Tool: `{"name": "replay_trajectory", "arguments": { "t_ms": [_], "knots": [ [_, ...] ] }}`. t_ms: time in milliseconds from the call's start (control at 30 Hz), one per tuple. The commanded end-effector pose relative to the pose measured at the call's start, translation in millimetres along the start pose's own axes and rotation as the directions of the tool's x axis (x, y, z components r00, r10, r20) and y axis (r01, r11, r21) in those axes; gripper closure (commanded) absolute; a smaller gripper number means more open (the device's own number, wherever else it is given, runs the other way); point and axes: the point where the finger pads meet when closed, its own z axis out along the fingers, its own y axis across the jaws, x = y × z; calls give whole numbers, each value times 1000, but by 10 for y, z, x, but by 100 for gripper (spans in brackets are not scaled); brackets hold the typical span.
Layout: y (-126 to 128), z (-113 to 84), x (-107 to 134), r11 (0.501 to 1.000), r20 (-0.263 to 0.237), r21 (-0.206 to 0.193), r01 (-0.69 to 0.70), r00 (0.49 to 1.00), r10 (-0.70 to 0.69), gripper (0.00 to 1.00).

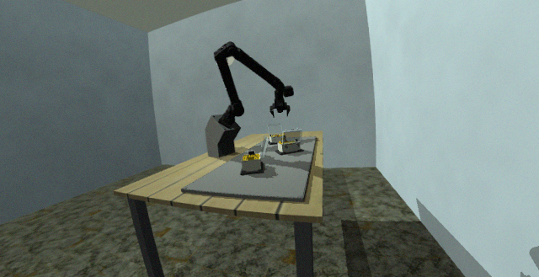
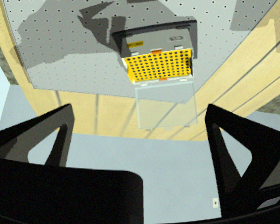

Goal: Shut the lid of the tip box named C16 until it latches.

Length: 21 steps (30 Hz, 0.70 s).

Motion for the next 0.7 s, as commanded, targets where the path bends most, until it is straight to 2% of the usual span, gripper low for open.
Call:
{"name": "replay_trajectory", "arguments": {
  "t_ms": [0, 167, 200, 267, 333, 433, 667],
  "knots": [
    [250, -145, 110, 999, -25, -45, 14, 1000, -15, 0],
    [250, -145, 110, 999, -25, -45, 14, 1000, -15, 0],
    [261, -147, -8, 999, -2, -25, 33, 999, -33, 0],
    [293, -174, -90, 995, 13, -2, 97, 995, -97, 0],
    [293, -174, -90, 995, 13, -2, 97, 995, -97, 0],
    [353, -243, -213, 981, 31, 26, 191, 981, -191, 0],
    [494, -406, -499, 913, 63, 95, 398, 912, -404, 0]
  ]
}}
